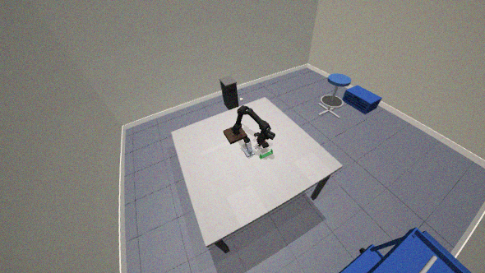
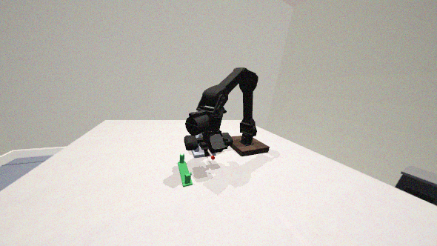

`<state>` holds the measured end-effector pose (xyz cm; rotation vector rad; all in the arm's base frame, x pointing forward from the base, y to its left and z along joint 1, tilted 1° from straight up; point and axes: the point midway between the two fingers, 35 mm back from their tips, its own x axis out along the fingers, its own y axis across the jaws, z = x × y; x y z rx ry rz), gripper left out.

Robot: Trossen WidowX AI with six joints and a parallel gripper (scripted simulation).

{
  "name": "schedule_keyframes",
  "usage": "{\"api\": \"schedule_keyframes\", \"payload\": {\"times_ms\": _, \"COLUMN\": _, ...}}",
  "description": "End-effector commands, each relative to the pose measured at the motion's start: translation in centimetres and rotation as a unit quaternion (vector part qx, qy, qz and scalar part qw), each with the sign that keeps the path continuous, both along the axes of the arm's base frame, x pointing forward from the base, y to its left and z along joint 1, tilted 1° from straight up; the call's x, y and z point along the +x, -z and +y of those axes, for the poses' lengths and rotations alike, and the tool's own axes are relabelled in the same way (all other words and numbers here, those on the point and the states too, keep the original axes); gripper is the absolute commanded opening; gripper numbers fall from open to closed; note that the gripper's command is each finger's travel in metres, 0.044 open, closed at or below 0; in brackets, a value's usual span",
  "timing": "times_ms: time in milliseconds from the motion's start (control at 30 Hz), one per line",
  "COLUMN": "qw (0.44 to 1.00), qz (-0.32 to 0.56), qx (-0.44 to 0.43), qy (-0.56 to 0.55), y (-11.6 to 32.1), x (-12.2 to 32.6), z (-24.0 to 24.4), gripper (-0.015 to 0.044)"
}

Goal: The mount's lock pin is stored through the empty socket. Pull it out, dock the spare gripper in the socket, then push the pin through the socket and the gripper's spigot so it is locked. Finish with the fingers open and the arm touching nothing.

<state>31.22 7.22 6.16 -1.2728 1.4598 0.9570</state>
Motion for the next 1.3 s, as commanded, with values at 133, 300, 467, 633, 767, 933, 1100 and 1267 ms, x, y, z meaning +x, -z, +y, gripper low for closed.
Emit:
{"api": "schedule_keyframes", "payload": {"times_ms": 133, "qw": 1.000, "qz": -0.001, "qx": 0.004, "qy": -0.002, "y": -0.1, "x": -0.1, "z": -0.5, "gripper": 0.0000}}
{"api": "schedule_keyframes", "payload": {"times_ms": 300, "qw": 1.000, "qz": -0.001, "qx": 0.003, "qy": -0.001, "y": 0.0, "x": -0.2, "z": -0.9, "gripper": 0.0000}}
{"api": "schedule_keyframes", "payload": {"times_ms": 467, "qw": 1.000, "qz": 0.000, "qx": 0.004, "qy": -0.001, "y": -0.2, "x": -0.1, "z": -1.3, "gripper": 0.0000}}
{"api": "schedule_keyframes", "payload": {"times_ms": 633, "qw": 1.000, "qz": 0.001, "qx": 0.004, "qy": -0.001, "y": -0.1, "x": -0.2, "z": -1.7, "gripper": 0.0000}}
{"api": "schedule_keyframes", "payload": {"times_ms": 767, "qw": 1.000, "qz": 0.001, "qx": 0.004, "qy": -0.002, "y": 0.0, "x": -0.3, "z": -2.0, "gripper": 0.0000}}
{"api": "schedule_keyframes", "payload": {"times_ms": 933, "qw": 1.000, "qz": 0.002, "qx": 0.004, "qy": -0.002, "y": -0.1, "x": -0.3, "z": -2.4, "gripper": 0.0000}}
{"api": "schedule_keyframes", "payload": {"times_ms": 1100, "qw": 1.000, "qz": 0.002, "qx": 0.004, "qy": -0.001, "y": -0.1, "x": -0.4, "z": -2.7, "gripper": 0.0000}}
{"api": "schedule_keyframes", "payload": {"times_ms": 1267, "qw": 1.000, "qz": 0.003, "qx": 0.004, "qy": -0.001, "y": -0.1, "x": -0.5, "z": -3.2, "gripper": 0.0000}}
